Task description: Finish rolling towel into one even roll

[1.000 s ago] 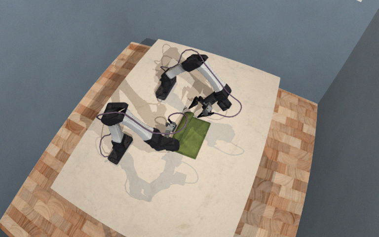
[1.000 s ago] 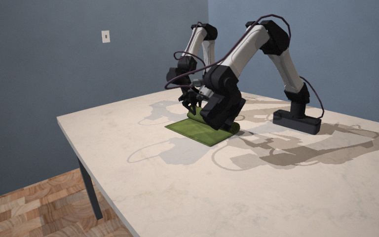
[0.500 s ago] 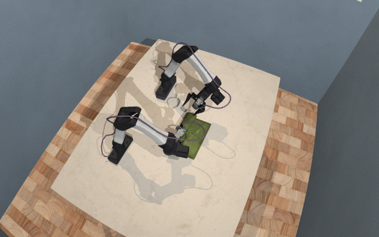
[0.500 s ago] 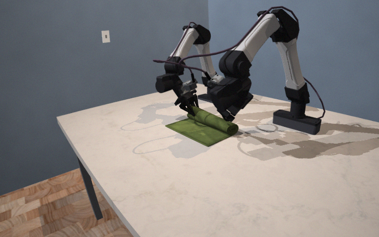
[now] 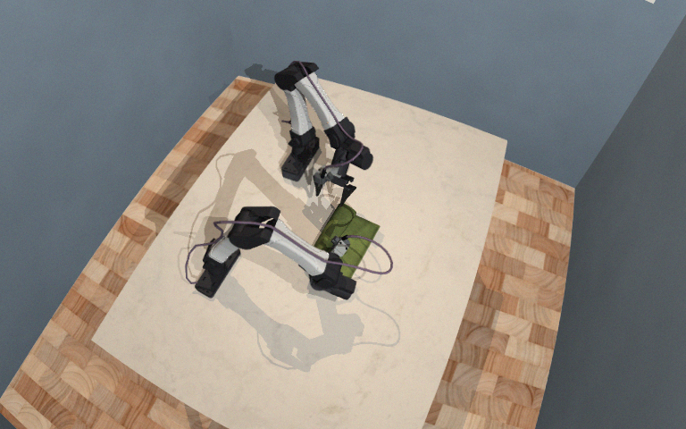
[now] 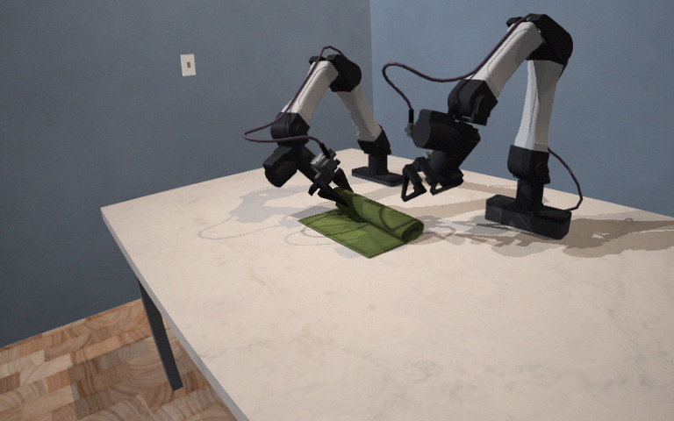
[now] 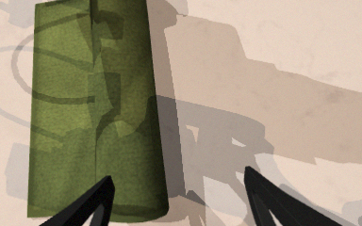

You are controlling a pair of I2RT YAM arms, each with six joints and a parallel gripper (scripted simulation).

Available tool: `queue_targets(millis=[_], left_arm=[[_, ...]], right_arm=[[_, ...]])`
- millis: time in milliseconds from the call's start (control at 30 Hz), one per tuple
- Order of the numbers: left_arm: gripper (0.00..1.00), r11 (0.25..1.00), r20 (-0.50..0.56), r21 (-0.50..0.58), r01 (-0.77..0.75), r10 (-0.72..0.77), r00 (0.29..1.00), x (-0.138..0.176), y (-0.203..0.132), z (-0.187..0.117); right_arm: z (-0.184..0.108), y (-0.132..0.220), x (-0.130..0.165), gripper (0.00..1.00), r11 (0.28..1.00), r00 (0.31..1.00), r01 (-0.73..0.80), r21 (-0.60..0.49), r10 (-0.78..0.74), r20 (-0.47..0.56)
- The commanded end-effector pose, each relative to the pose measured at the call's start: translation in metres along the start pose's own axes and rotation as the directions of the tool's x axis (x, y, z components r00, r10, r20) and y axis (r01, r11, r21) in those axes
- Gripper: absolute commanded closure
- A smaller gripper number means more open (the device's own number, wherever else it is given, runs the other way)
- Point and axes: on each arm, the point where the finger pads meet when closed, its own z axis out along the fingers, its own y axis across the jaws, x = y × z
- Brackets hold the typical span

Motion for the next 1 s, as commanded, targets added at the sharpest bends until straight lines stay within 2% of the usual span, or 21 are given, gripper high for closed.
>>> queue_targets(millis=[0,133,333,633,967], left_arm=[[0.04,0.965,0.000,-0.249,-0.085,0.088,0.996,-0.007,0.025,0.004],[0.02,0.952,-0.002,-0.286,-0.109,0.113,0.994,-0.008,0.023,0.005],[0.02,0.952,-0.002,-0.285,-0.110,0.114,0.993,-0.008,0.024,0.004],[0.02,0.955,0.004,-0.260,-0.142,0.149,0.989,-0.011,0.042,0.000],[0.02,0.955,0.004,-0.260,-0.143,0.149,0.989,0.009,0.038,0.026]], right_arm=[[0.002,0.011,0.004,0.70,0.991,0.997,-0.071,-0.115,0.070,-0.015],[0.001,0.012,0.003,0.70,0.984,0.995,-0.098,-0.147,0.096,-0.020],[0.001,0.012,0.004,0.70,0.982,0.995,-0.105,-0.155,0.103,-0.021],[0.009,0.005,0.010,0.70,0.982,0.995,-0.105,-0.155,0.103,-0.021],[0.009,0.005,0.010,0.70,0.982,0.995,-0.105,-0.155,0.103,-0.021]])
